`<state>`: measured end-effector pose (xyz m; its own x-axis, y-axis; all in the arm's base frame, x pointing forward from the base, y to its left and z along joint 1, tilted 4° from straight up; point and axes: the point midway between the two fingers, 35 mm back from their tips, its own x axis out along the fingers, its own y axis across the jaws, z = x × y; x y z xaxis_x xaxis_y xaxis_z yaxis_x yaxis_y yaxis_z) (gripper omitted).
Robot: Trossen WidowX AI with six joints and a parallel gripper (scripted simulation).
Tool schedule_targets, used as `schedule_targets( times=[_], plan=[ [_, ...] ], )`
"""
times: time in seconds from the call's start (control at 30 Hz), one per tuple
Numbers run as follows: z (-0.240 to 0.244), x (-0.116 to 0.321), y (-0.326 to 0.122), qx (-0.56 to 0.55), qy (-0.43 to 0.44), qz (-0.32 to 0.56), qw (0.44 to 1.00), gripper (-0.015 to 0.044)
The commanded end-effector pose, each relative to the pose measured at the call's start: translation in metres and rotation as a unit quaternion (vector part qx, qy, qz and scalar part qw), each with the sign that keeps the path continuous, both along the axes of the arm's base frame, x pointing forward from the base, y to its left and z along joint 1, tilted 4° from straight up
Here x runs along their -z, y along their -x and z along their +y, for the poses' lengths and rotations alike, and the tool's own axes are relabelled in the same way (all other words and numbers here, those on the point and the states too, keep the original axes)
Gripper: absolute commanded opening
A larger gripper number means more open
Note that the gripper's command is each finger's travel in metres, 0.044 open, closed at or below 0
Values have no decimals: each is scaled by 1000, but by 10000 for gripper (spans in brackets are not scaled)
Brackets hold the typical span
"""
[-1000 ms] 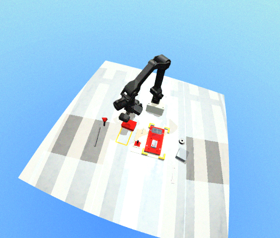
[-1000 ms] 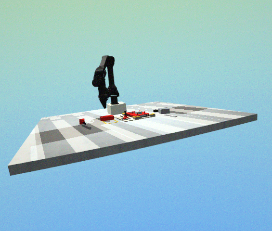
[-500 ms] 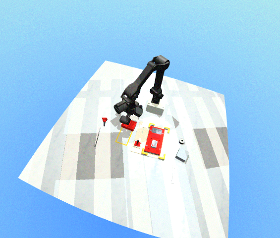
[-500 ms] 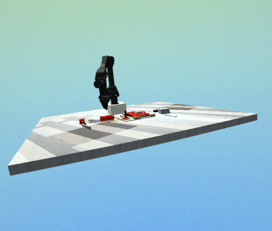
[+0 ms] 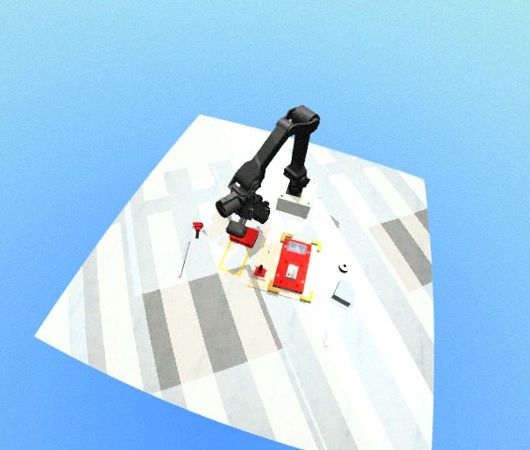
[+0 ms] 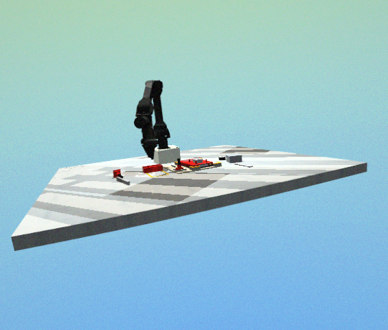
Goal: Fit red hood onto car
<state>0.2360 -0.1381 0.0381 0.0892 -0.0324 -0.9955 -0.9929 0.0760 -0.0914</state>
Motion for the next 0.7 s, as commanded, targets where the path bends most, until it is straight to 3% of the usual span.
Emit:
schedule_targets(
  times=[0.0,0.67],
  plan=[
    [0,4,0,-2,1,2,1000,440],
    [0,19,-2,-2,1,2,1000,440]
  ],
)
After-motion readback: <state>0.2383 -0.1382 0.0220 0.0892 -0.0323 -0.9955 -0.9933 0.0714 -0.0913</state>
